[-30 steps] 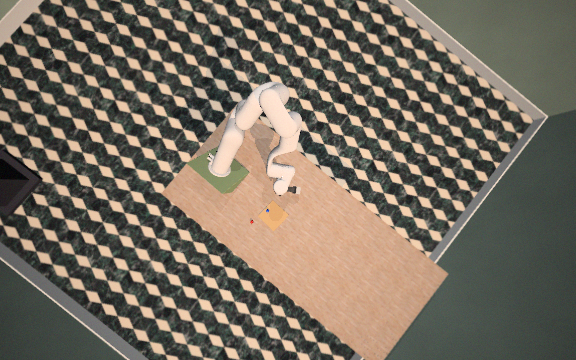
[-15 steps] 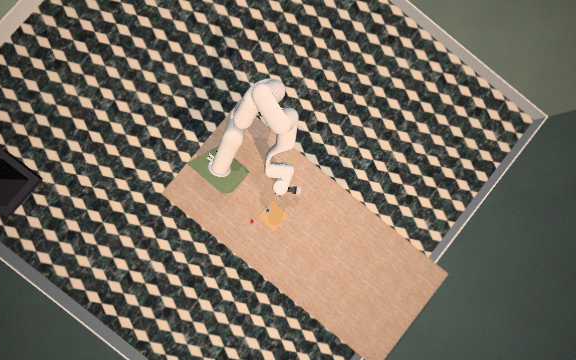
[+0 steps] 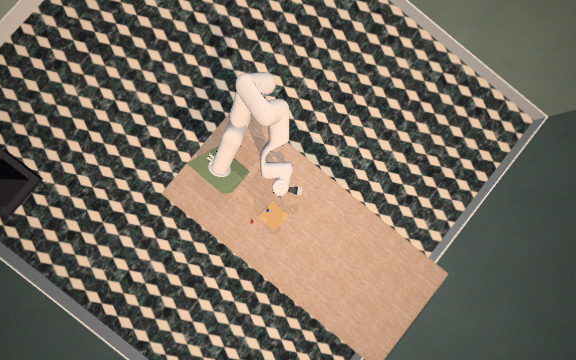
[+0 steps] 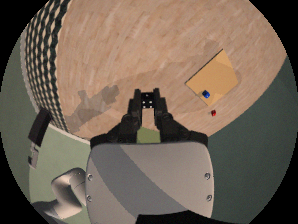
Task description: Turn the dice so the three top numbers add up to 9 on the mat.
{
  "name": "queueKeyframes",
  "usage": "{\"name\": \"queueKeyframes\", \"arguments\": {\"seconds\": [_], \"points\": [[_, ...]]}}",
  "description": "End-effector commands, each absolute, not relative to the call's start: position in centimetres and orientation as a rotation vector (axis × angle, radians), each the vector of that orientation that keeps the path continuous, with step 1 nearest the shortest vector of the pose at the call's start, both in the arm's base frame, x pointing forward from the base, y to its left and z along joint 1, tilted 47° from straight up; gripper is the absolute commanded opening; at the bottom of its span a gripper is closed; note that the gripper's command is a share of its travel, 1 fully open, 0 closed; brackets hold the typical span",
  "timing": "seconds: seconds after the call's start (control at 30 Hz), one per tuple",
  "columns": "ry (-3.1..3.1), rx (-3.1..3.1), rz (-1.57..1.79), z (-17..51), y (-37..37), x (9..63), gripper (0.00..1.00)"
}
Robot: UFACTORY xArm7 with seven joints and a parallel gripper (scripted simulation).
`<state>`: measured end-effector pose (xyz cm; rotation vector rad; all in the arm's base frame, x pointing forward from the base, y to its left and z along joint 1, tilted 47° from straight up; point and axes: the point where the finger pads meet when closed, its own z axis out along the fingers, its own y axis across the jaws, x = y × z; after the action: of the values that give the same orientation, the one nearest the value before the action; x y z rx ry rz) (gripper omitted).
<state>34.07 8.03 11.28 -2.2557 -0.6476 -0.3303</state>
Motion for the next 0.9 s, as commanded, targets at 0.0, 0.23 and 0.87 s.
{"name": "queueKeyframes", "arguments": {"seconds": [0.0, 0.23, 0.87], "points": [[-0.647, -2.257, -0.332, 11.6, 7.8, 34.1, 0.11], [-0.532, -2.283, -0.286, 10.5, 6.1, 35.7, 0.11], [0.071, -2.326, -0.027, 0.5, -3.9, 41.8, 0.11]]}}
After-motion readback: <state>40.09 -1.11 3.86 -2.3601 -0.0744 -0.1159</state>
